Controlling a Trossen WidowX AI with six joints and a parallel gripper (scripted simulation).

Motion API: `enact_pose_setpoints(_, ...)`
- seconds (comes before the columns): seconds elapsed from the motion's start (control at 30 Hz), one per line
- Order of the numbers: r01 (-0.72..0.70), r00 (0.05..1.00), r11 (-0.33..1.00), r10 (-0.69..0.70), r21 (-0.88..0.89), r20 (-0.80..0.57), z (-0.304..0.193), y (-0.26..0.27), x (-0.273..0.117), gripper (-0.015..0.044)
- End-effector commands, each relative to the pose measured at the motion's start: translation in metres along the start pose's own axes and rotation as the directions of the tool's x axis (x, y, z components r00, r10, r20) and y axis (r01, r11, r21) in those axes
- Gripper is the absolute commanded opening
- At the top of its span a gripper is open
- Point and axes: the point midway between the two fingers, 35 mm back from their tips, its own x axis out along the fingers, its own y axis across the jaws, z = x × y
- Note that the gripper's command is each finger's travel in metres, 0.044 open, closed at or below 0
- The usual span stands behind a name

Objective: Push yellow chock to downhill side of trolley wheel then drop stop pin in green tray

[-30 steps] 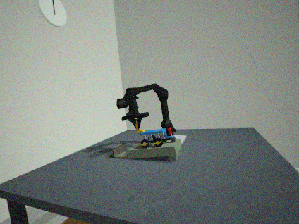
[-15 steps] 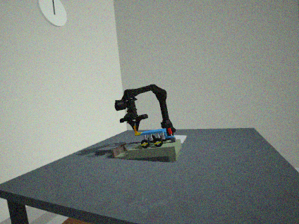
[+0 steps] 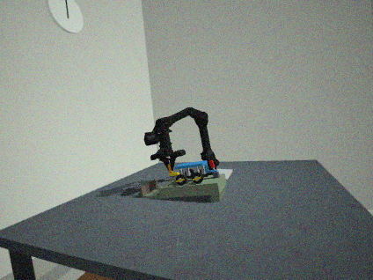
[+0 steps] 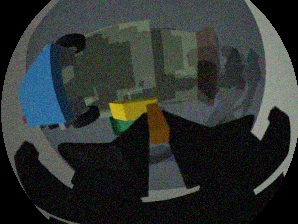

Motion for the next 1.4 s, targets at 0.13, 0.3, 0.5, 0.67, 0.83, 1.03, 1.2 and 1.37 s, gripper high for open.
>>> enact_pose_setpoints(0.13,-0.007,1.0,1.0,0.007,0.004,-0.001,0.0,0.003,0.02,0.0)
enact_pose_setpoints(0.3,-0.007,1.0,1.0,0.007,0.004,-0.001,0.0,0.003,0.021,0.0)
enact_pose_setpoints(0.5,-0.007,1.0,1.0,0.007,0.004,0.0,0.0,0.009,0.019,0.0)
enact_pose_setpoints(0.67,-0.008,1.0,1.0,0.008,0.004,0.0,0.0,0.013,0.019,0.0)
enact_pose_setpoints(0.83,-0.008,1.0,1.0,0.008,0.004,0.0,0.001,0.018,0.018,0.0)
enact_pose_setpoints(1.03,-0.008,1.0,1.0,0.008,0.004,0.0,0.001,0.023,0.017,0.0)
enact_pose_setpoints(1.2,-0.009,1.0,1.0,0.009,0.004,0.0,0.001,0.028,0.017,0.0)
enact_pose_setpoints(1.37,-0.009,1.0,1.0,0.009,0.004,0.0,0.002,0.032,0.017,0.0)
